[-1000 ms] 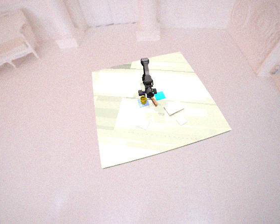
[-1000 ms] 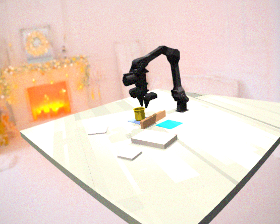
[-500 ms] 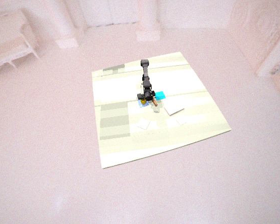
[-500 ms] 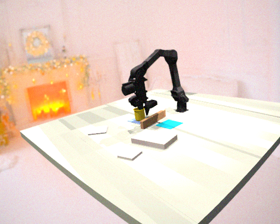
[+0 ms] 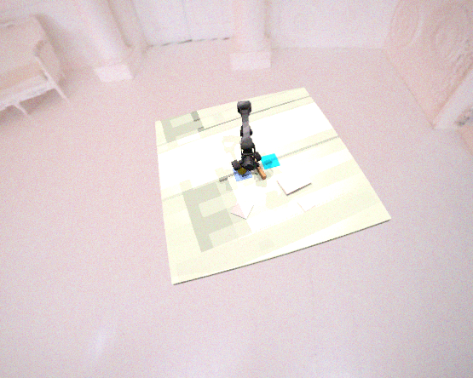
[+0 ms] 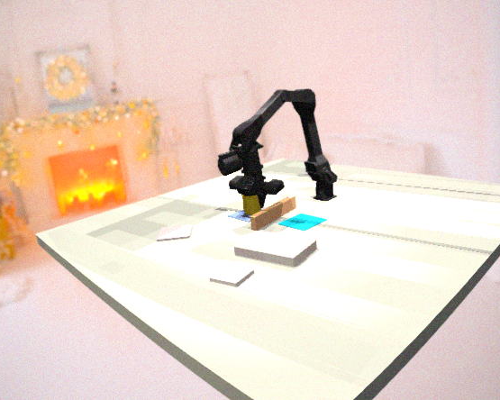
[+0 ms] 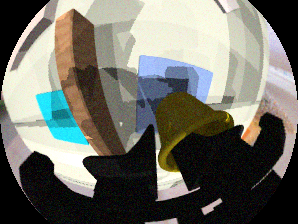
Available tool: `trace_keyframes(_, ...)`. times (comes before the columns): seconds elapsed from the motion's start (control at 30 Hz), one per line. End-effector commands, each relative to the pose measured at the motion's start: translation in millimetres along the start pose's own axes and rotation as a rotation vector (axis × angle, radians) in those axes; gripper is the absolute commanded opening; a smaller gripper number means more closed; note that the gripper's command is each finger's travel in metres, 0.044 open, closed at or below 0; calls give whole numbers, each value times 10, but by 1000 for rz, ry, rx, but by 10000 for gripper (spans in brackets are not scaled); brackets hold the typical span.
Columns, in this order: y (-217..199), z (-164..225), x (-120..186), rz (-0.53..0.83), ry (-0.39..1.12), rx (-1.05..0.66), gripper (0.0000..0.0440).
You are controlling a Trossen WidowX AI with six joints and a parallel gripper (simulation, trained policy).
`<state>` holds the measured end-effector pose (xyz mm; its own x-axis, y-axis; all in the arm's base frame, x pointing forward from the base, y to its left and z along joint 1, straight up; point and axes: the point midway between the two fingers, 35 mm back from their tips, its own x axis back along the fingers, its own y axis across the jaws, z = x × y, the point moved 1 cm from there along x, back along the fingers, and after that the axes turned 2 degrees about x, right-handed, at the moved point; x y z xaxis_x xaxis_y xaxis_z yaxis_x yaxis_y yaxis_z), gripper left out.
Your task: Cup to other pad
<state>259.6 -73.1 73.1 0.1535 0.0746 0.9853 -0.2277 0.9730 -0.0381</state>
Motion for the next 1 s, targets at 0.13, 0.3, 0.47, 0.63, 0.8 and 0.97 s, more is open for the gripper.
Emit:
trace_keyframes(0.13, 17, 17, 180, 1, -34, 50, 6)
trace_keyframes(0.3, 66, 26, 307, 1, -53, 73, 3)
trace_keyframes(0.47, 129, 11, 429, 5, -75, 93, 11)
trace_keyframes(0.63, 204, -27, 535, 14, -98, 117, 14)
trace_keyframes(0.8, 299, -77, 623, 24, -123, 143, 13)
trace_keyframes(0.97, 408, -130, 687, 35, -148, 167, 5)
